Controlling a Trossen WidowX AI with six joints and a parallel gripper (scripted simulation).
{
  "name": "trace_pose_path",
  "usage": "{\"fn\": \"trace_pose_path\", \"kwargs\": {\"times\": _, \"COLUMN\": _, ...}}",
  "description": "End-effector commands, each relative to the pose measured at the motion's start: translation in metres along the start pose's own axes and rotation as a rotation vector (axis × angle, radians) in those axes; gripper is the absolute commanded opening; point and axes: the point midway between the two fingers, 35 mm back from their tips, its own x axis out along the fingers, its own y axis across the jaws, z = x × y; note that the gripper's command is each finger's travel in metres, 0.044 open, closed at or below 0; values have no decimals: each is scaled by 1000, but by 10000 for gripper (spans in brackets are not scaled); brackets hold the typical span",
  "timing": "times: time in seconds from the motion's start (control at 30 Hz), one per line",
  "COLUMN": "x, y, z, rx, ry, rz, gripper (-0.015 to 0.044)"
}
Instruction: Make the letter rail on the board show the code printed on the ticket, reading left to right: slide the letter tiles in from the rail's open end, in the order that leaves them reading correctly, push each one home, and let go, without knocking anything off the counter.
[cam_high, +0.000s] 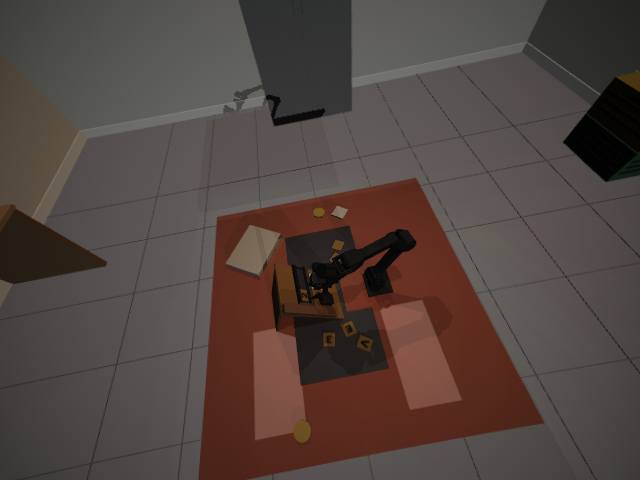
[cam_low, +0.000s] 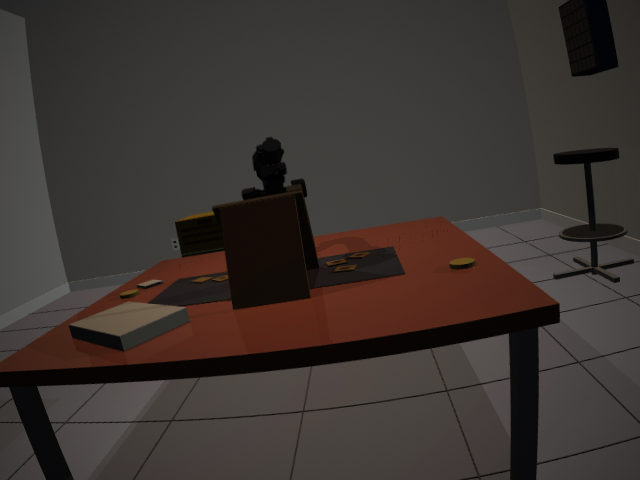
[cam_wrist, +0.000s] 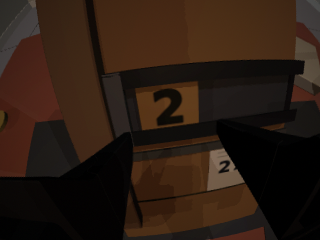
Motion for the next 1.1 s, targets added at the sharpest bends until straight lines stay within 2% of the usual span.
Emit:
{"fn": "trace_pose_path", "kwargs": {"times": 0.0, "x": -2, "y": -1, "z": 2, "rx": 4, "ry": -5, "rz": -2, "gripper": 295}}
{"fn": "trace_pose_path", "kwargs": {"times": 0.87, "x": -5, "y": -2, "z": 5, "rx": 4, "ry": -5, "rz": -2, "gripper": 295}}
{"fn": "trace_pose_path", "kwargs": {"times": 1.07, "x": -4, "y": -2, "z": 3, "rx": 5, "ry": -1, "rz": -5, "gripper": 138}}
